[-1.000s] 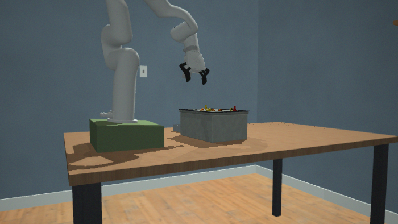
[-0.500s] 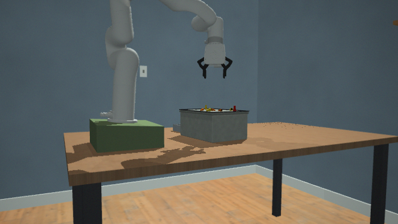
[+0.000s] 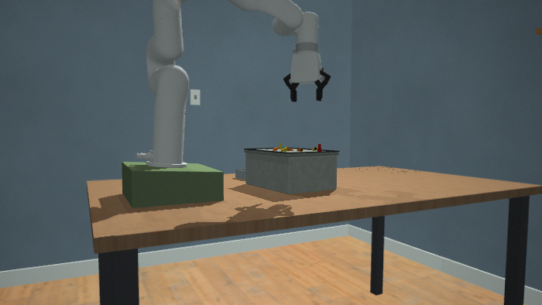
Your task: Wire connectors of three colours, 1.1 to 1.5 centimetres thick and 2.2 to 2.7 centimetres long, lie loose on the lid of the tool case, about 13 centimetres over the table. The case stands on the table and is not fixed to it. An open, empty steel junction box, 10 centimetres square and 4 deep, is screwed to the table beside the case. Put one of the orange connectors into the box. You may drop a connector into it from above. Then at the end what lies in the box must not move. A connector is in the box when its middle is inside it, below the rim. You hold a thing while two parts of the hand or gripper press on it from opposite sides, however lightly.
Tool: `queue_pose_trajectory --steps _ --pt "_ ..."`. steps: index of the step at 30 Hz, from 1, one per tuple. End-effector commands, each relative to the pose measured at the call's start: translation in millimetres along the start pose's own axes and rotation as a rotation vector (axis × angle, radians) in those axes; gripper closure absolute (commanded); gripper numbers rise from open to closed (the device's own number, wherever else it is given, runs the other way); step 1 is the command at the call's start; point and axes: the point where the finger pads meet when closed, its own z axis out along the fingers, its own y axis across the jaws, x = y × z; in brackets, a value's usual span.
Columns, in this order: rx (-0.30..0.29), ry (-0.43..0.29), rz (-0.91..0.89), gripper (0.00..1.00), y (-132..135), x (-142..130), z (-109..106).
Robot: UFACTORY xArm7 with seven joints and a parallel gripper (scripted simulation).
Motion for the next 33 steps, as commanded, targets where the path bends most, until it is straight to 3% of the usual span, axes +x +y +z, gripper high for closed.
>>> queue_pose_trajectory --steps 1,8,17,19,26,33 --pt "-0.003 0.004 0.002 0.00 1 1 -2" --pt "-0.003 0.005 0.002 0.00 2 2 7" --pt "-0.003 0.005 0.001 0.00 4 5 56" --pt "-0.003 0.005 0.001 0.00 4 5 56" --pt "-0.004 0.004 0.003 0.00 4 3 89" --pt "-0.004 0.004 0.003 0.00 3 2 97"
